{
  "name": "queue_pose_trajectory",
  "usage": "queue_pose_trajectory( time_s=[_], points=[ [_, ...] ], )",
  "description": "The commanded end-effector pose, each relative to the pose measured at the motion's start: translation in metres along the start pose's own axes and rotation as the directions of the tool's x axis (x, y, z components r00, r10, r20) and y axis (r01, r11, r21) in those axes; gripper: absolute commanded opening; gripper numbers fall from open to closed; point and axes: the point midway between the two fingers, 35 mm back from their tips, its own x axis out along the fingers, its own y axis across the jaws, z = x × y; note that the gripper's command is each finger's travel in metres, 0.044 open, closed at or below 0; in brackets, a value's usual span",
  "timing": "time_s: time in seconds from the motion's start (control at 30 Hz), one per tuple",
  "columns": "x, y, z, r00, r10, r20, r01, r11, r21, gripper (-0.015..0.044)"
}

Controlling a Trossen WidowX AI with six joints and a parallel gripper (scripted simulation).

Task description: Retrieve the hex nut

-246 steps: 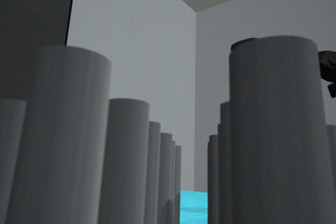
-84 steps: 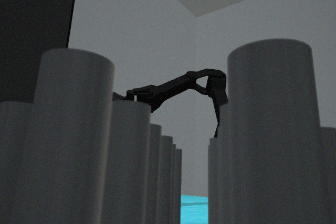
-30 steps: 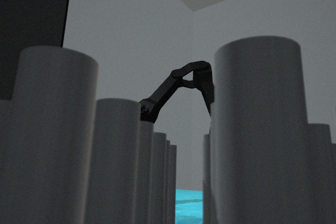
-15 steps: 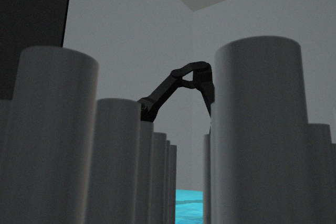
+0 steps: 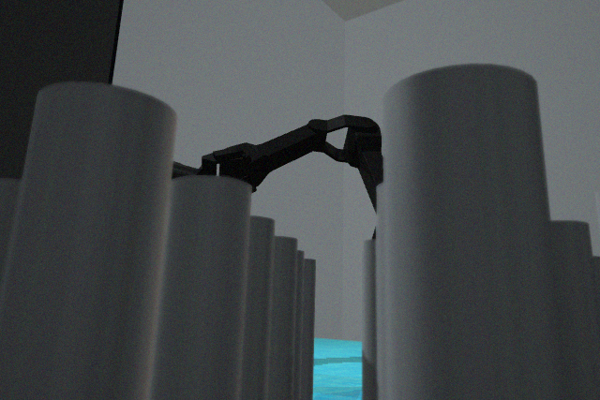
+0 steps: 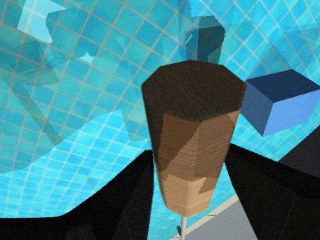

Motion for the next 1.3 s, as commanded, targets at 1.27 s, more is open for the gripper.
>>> queue_pose_trajectory(
  time_s=[1.27],
  points=[
    [-0.099, -0.021, -0.026, 0.996, -0.046, 0.075, 0.011, 0.913, 0.409, 0.0]
  ],
)
